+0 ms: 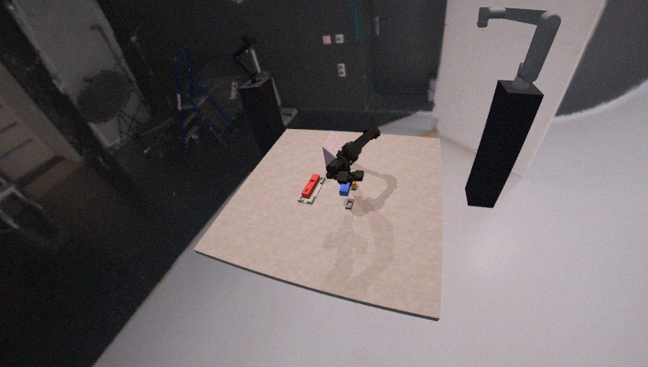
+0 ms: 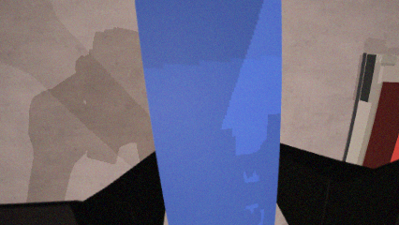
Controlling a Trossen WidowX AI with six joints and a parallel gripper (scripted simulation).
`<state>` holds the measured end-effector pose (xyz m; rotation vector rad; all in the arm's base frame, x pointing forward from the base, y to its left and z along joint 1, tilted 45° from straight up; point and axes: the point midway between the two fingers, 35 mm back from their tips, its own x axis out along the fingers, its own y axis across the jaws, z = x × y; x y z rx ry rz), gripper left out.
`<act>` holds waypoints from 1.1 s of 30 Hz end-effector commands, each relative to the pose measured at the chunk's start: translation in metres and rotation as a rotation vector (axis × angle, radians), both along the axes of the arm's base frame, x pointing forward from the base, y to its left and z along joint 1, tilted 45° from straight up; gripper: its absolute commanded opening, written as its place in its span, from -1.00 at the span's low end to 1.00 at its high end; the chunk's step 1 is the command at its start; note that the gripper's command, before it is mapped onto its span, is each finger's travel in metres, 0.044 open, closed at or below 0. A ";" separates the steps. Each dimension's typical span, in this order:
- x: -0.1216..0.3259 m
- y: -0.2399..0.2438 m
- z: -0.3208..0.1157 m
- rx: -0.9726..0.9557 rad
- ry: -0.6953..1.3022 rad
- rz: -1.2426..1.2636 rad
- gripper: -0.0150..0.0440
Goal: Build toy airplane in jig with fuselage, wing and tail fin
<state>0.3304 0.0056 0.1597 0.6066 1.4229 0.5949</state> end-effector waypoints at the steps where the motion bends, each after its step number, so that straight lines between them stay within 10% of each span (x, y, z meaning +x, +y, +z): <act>1: 0.000 -0.009 -0.009 -0.011 -0.034 0.036 -0.49; 33: -0.017 -0.076 -0.088 -0.071 -0.365 0.383 -0.49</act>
